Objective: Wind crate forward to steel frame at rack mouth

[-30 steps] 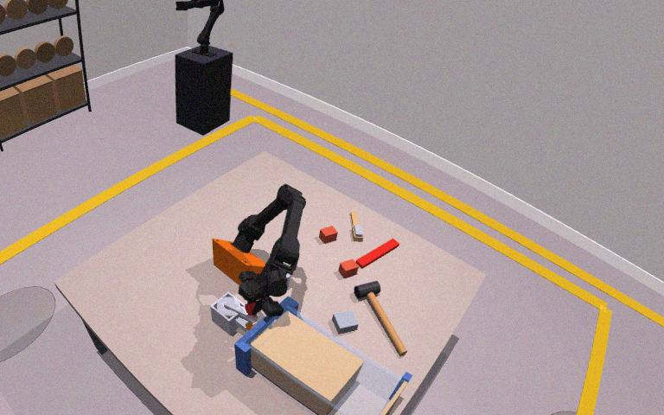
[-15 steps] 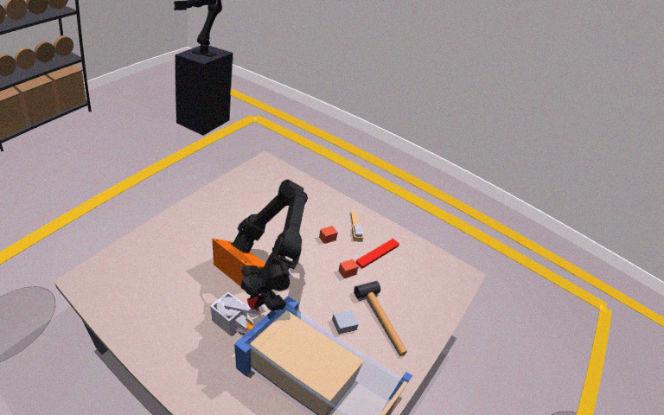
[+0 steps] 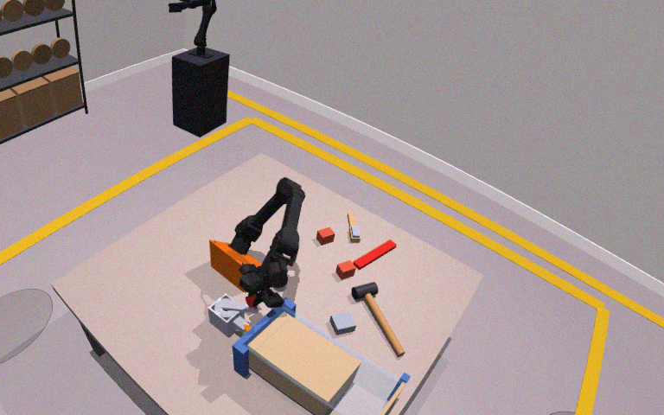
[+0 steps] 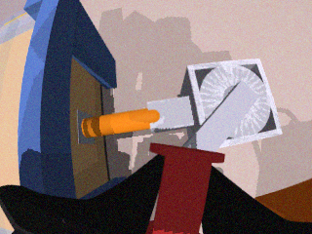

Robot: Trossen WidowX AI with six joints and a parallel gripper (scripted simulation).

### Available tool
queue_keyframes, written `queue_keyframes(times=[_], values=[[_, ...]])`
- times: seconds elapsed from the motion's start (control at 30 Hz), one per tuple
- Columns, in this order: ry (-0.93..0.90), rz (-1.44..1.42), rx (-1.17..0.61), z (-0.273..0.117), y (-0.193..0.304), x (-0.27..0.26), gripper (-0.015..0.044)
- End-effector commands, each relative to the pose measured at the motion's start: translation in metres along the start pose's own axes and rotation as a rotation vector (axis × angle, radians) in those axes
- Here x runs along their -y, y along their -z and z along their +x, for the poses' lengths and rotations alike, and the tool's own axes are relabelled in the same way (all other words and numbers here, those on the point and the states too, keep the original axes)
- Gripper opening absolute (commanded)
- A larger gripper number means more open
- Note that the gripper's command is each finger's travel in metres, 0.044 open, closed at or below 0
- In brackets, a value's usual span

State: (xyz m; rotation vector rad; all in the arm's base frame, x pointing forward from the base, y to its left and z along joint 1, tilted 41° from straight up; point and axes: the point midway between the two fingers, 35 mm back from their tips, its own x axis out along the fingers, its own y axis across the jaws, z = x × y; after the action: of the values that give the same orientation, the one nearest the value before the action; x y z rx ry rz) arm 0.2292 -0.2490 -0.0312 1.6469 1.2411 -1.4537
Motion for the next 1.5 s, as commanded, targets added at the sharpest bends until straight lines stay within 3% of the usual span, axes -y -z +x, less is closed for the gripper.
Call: queue_keyframes(times=[0.0,1.47], values=[[0.026,0.003,-0.026,-0.001,0.01,0.013,0.0],[0.03,0.004,-0.026,-0.005,0.015,0.069,0.0]])
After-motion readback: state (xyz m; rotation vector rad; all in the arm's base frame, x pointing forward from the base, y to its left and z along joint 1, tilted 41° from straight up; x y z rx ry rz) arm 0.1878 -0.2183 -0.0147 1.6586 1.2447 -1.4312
